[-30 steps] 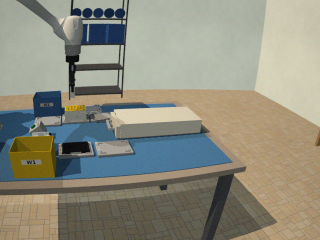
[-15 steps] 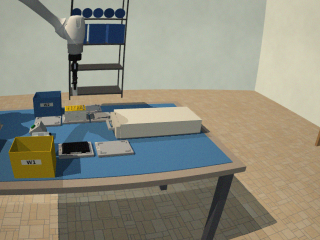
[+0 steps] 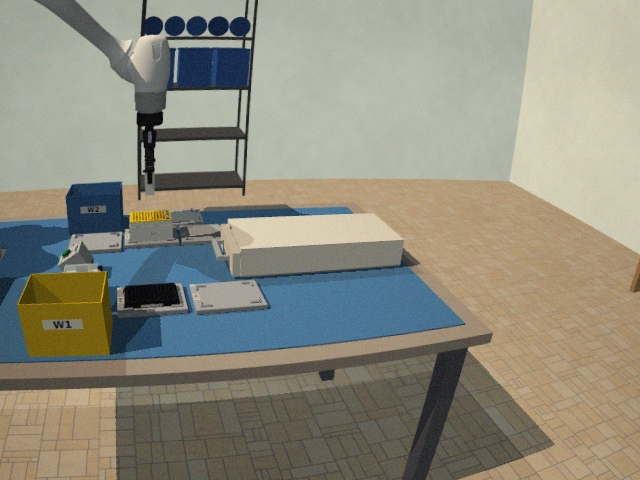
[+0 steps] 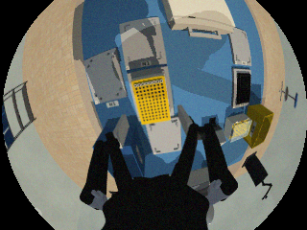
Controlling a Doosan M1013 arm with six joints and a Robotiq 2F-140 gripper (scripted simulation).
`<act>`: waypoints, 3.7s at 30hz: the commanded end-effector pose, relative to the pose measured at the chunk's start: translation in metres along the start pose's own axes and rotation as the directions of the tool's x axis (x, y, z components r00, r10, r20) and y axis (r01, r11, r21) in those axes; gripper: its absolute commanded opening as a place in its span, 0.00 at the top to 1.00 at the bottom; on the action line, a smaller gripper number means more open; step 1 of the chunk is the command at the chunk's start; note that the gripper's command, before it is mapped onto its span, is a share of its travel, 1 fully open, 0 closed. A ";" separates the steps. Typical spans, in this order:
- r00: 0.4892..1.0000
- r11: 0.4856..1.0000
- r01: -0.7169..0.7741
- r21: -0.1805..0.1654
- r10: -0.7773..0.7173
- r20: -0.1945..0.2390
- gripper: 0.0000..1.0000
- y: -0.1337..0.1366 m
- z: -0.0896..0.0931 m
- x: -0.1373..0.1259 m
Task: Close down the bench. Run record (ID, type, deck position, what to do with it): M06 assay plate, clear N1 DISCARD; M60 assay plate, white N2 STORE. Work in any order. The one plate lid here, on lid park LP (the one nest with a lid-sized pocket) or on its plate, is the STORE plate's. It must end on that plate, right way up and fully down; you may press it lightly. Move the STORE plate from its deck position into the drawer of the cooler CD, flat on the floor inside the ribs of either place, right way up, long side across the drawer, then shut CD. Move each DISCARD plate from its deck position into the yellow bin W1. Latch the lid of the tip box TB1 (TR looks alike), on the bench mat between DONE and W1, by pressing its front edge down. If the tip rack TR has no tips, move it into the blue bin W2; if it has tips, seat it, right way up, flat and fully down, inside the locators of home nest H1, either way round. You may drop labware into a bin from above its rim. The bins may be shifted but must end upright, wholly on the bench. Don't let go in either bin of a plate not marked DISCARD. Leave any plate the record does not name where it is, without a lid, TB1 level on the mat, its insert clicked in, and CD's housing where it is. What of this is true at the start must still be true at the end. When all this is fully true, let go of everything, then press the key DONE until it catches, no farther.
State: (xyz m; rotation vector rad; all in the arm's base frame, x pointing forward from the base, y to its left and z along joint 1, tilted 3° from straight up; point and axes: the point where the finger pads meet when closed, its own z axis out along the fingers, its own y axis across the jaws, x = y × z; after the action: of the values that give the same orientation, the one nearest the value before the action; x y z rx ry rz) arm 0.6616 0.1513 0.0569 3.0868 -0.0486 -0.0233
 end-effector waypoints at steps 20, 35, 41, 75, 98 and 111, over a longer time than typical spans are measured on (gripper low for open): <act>1.000 1.000 0.000 0.000 0.000 0.000 0.34 0.000 0.025 0.000; 1.000 1.000 0.000 0.000 0.000 0.000 0.34 0.000 0.042 0.000; 1.000 1.000 0.000 0.000 0.000 0.000 0.34 0.000 0.050 0.000; 1.000 1.000 0.000 0.000 0.000 0.000 0.34 0.000 0.090 0.000; 1.000 1.000 0.000 0.000 0.000 0.000 0.34 0.000 0.114 0.000; 1.000 1.000 0.000 0.000 0.000 0.000 0.35 0.000 0.116 0.000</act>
State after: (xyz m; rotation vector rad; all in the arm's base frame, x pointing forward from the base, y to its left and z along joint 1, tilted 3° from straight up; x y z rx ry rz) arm 0.6597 0.1450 -0.0587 3.0867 -0.0486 -0.0234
